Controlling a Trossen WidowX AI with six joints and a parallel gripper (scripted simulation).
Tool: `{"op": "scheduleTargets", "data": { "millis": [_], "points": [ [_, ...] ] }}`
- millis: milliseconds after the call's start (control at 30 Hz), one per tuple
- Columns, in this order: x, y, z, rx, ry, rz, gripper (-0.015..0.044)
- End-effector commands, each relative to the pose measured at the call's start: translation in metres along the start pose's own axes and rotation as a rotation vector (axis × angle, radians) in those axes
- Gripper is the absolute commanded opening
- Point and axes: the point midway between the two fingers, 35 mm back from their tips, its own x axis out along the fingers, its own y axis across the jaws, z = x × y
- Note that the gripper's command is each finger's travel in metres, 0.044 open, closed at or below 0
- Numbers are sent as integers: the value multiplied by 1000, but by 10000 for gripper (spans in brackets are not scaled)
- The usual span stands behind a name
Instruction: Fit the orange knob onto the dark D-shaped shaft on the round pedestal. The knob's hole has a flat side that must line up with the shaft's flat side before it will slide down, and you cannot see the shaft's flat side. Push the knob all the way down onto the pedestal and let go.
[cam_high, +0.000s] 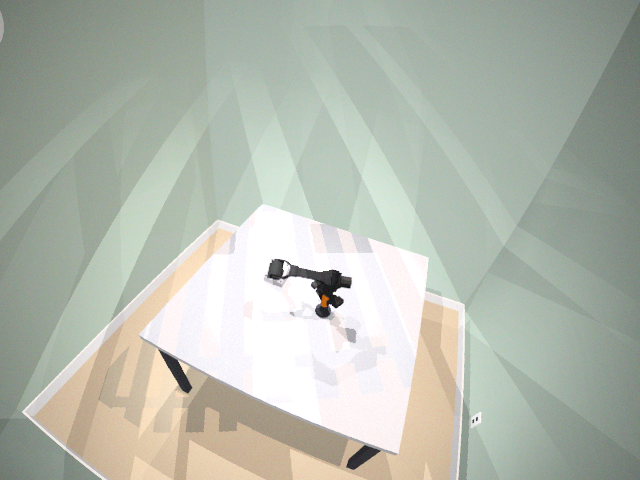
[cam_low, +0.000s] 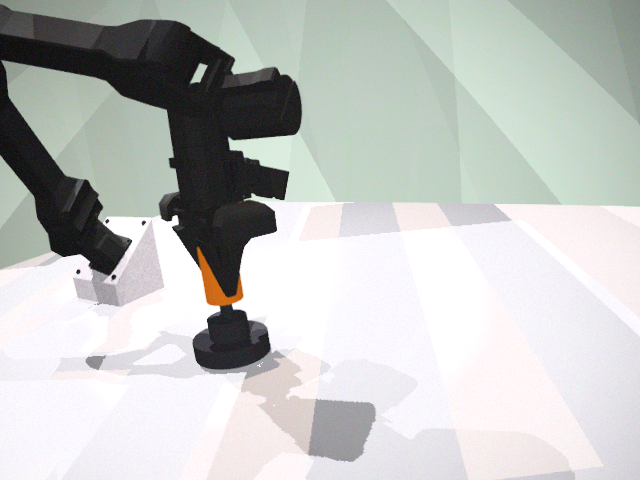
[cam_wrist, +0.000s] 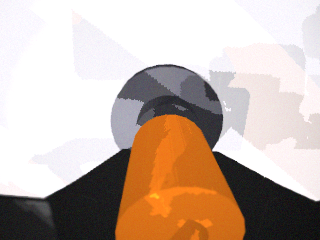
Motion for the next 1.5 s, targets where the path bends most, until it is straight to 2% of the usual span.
{"op": "scheduleTargets", "data": {
  "millis": [0, 967, 1200, 1467],
  "points": [
    [-2, -2, 2, -25, -4, -7, 0],
    [-2, -1, -2, -25, -4, -7, 0],
    [-3, -2, 0, -224, -4, -7, 0],
    [1, -3, 1, -234, -3, -7, 0]
  ]
}}
